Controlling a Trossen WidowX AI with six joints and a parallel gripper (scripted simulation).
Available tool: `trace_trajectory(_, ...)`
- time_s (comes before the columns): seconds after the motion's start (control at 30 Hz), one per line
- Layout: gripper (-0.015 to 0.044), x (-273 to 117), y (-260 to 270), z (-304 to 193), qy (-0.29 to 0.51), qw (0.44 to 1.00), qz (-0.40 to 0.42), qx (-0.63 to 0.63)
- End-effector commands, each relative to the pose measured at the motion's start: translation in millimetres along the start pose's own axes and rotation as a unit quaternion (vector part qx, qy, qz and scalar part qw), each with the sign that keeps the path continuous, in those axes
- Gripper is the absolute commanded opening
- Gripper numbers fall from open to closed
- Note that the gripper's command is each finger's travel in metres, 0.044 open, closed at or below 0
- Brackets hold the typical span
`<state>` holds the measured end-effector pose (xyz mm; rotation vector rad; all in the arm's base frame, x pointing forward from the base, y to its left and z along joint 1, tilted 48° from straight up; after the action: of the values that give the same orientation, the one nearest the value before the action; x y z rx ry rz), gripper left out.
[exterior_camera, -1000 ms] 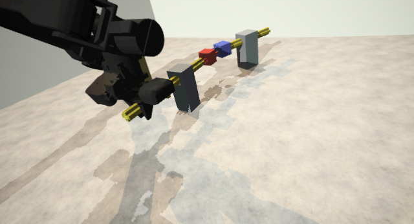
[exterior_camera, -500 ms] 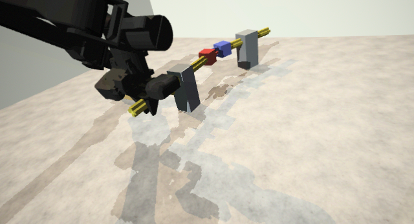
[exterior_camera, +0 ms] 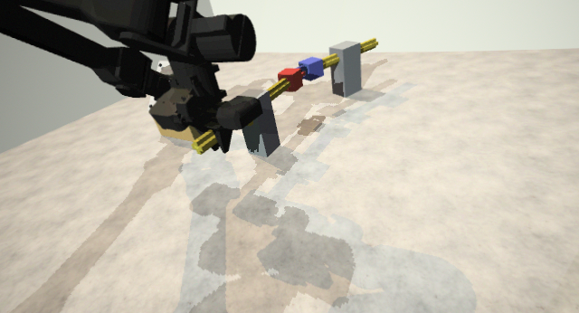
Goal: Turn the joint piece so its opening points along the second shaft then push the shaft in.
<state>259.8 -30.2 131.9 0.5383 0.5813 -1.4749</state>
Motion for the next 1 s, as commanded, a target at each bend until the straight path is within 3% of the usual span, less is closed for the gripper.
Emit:
trace_trajectory(0.0,0.0,0.4,0.7,-7.6,0.007,1.0,0.0,0.0)
trace_trajectory(0.47,0.0,-0.1,0.4,-6.0,0.0,1.0,0.0,0.0)
trace_trajectory(0.57,0.0067,-0.1,0.4,-6.0,0.0,1.0,0.0,0.0)
trace_trajectory(0.73,0.0067,-0.1,0.4,-6.0,0.0,1.0,0.0,0.0)
trace_trajectory(0.97,0.0251,-0.1,0.4,-6.0,0.0,1.0,0.0,0.0)
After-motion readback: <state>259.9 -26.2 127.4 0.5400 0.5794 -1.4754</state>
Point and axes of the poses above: the point midway between the two fingers, 35 mm back from their tips, its own x axis out along the fingers, its own y axis across the jaws, z = x × y, the point moved 8 cm from there along -x, back along the fingers, and after that the axes turned 4 degrees about -x, right-handed, at the moved point
